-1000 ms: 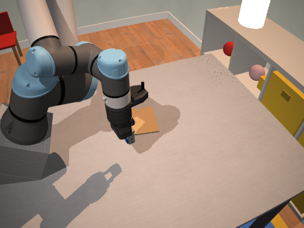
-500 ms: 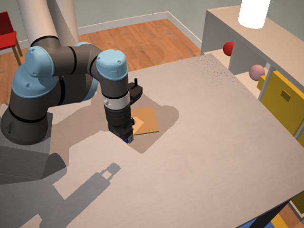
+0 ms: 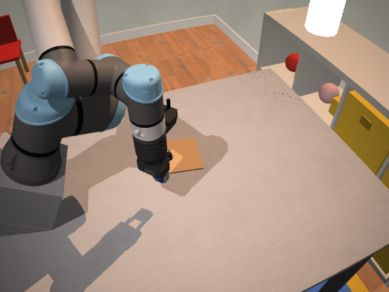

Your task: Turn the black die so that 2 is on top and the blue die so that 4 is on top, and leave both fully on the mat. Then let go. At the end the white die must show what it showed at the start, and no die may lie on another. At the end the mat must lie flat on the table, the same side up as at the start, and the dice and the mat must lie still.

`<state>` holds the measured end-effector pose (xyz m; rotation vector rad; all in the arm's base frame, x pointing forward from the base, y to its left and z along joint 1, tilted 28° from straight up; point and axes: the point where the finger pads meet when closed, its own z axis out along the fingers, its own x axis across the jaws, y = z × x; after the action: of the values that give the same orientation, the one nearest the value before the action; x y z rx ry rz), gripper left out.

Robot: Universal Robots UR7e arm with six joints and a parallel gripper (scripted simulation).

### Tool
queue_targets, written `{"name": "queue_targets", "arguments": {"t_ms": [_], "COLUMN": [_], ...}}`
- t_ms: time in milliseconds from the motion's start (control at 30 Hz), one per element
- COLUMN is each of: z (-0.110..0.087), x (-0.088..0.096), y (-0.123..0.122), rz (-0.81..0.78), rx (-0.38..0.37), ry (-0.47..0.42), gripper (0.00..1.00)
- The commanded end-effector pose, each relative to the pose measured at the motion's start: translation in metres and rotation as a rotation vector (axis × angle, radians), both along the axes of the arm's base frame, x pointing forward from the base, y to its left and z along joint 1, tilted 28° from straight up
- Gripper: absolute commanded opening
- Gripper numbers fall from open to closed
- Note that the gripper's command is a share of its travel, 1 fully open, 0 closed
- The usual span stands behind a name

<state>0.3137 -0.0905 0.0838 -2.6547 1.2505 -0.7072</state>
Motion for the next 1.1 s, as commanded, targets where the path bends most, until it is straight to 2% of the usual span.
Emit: {"name": "queue_targets", "arguments": {"t_ms": [0,500,1067], "z": [0.0,-0.0006,-0.0017], "x": [-0.0003,-0.0011,-0.0013], "y": [0.0001,0.0006,0.0009], "rz": [0.017,0.049,0.06], "rx": [-0.01,-0.026,-0.012], "ry": [0.001,0.004,-0.007], "gripper": [0.49,0.49,0.49]}}
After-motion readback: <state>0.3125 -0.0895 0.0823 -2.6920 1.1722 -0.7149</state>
